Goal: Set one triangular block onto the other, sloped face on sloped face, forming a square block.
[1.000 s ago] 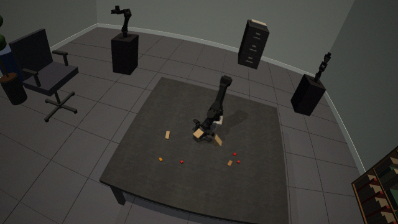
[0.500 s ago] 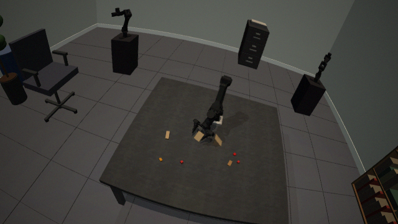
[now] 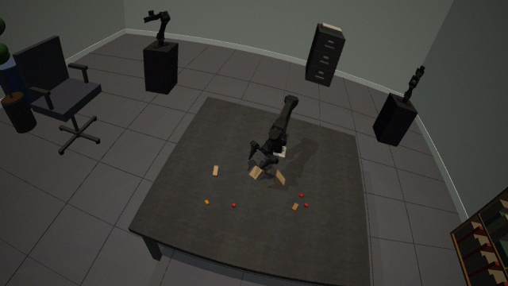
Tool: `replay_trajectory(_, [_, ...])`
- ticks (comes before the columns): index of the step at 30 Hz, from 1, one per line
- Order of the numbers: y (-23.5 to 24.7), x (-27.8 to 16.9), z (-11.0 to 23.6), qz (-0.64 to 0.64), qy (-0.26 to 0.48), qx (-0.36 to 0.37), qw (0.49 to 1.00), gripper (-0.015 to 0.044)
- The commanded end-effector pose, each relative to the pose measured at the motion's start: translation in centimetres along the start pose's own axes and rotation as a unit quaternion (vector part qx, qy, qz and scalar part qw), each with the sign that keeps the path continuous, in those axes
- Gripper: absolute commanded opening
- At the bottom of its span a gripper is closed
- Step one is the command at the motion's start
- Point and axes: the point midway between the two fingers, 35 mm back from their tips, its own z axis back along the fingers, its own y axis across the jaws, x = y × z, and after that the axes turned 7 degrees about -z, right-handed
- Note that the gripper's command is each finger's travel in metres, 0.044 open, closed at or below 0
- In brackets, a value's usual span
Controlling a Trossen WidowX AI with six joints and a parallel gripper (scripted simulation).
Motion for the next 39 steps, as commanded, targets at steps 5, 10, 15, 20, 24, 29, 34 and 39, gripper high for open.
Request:
replay_trajectory(5, [-0.1, -0.4, 1.2, -0.003, -0.016, -0.002, 1.000, 0.0440])
replay_trajectory(10, [0.2, 4.6, 4.0, -0.004, -0.196, 0.017, 0.981, 0.0440])
replay_trajectory(15, [0.5, 5.9, 5.5, -0.005, -0.249, 0.029, 0.968, 0.0440])
replay_trajectory(20, [0.5, 5.9, 5.5, -0.005, -0.249, 0.029, 0.968, 0.0440])
replay_trajectory(24, [0.5, 5.9, 5.5, -0.005, -0.249, 0.029, 0.968, 0.0440])
replay_trajectory(29, [0.4, 6.9, 2.7, -0.005, -0.248, 0.029, 0.968, 0.0440])
replay_trajectory(34, [0.7, 8.7, -0.8, -0.005, -0.247, 0.029, 0.968, 0.0440])
replay_trajectory(39, [1.3, 10.6, -3.3, -0.005, -0.247, 0.029, 0.969, 0.0440])
